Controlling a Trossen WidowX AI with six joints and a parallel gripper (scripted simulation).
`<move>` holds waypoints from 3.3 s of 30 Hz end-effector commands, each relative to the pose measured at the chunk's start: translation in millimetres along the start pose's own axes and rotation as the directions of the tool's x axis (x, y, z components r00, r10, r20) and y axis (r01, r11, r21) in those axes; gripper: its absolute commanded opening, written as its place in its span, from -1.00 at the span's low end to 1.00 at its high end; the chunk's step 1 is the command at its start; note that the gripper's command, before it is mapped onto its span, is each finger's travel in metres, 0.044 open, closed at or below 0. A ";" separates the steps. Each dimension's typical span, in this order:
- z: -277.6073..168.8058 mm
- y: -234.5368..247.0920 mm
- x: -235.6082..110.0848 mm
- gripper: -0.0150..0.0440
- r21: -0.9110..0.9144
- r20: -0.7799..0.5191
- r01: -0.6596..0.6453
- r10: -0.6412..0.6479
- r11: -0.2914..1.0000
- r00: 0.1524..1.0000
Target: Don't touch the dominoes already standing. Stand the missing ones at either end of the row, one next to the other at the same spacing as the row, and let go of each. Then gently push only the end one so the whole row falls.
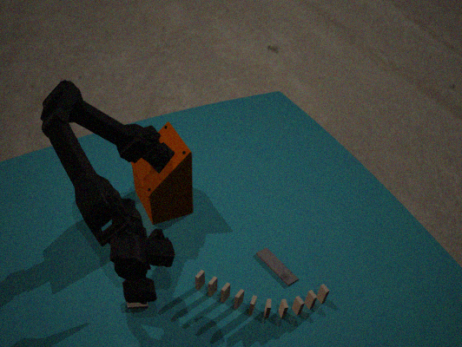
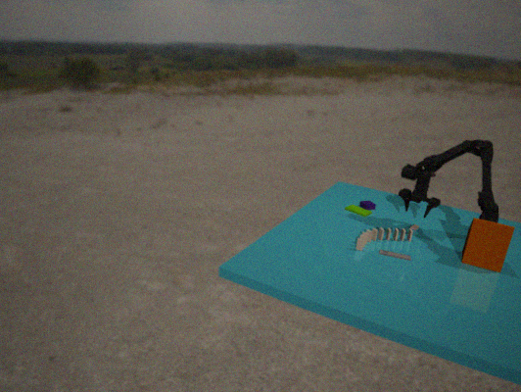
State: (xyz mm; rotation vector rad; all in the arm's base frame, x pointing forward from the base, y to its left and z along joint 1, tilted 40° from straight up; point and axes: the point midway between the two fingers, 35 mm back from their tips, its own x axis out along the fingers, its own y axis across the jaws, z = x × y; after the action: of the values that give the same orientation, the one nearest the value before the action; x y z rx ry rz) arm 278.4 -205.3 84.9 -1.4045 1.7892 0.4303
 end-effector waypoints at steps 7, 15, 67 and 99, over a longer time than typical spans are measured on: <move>-1.5 5.7 59.7 1.00 -0.011 -0.003 -0.016 0.016 1.000 1.000; -3.3 4.4 67.1 1.00 -0.012 -0.004 -0.016 0.016 1.000 1.000; -2.2 20.8 -85.2 -0.13 -0.069 0.006 -0.019 0.020 0.997 1.000; -76.1 112.3 -61.6 -0.13 0.913 0.228 -0.231 0.049 0.336 0.972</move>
State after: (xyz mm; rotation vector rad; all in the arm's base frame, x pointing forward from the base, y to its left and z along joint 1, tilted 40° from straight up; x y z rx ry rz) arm 151.0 -182.9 165.6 -0.3584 1.5429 -0.4792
